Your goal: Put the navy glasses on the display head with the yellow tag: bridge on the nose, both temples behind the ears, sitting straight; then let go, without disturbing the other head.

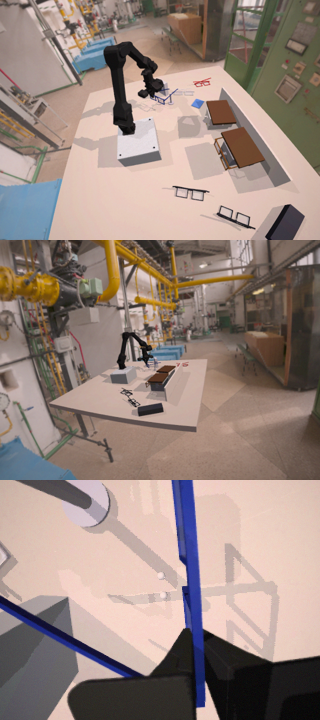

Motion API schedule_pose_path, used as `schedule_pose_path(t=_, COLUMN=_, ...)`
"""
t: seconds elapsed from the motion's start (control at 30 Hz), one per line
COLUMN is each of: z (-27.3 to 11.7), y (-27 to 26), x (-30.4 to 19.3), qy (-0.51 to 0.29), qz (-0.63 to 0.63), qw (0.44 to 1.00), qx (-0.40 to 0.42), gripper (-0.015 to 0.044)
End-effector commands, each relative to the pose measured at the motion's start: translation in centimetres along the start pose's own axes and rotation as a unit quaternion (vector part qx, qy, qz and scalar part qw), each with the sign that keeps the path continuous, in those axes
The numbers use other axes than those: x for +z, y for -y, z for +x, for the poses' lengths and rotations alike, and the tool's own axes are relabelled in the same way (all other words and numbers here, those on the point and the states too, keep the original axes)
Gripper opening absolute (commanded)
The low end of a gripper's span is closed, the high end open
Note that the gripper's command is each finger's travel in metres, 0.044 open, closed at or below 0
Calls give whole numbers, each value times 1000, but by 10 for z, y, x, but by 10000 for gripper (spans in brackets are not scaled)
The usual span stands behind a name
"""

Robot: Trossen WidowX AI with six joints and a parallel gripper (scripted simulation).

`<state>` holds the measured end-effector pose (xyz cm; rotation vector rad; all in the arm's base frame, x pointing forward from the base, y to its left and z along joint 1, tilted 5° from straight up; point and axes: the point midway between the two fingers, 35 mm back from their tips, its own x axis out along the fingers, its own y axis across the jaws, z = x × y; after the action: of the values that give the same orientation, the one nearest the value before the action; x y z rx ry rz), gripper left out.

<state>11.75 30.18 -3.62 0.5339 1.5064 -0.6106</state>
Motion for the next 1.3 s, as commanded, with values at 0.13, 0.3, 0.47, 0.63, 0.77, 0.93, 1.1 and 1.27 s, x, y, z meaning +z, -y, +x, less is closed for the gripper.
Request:
schedule_pose_path(t=0.13, z=0, y=0, x=0, qy=-2, qz=3, qw=1000, qx=-1, gripper=0)
schedule_pose_path(t=0.3, z=0, y=0, x=0, qy=-2, qz=3, qw=1000, qx=-1, gripper=0)
schedule_pose_path(t=0.47, z=0, y=0, x=2, qy=-2, qz=3, qw=1000, qx=-1, gripper=0)
schedule_pose_path(t=0.63, z=0, y=0, x=6, qy=-2, qz=3, qw=1000, qx=-1, gripper=0)
schedule_pose_path(t=0.77, z=-7, y=-1, x=7, qy=-2, qz=3, qw=1000, qx=0, gripper=0)
schedule_pose_path(t=0.93, z=-40, y=-1, x=10, qy=-1, qz=3, qw=1000, qx=0, gripper=0)
schedule_pose_path(t=1.1, z=-60, y=0, x=12, qy=-1, qz=3, qw=1000, qx=0, gripper=0)
schedule_pose_path(t=1.27, z=-60, y=-1, x=12, qy=-1, qz=3, qw=1000, qx=0, gripper=0)
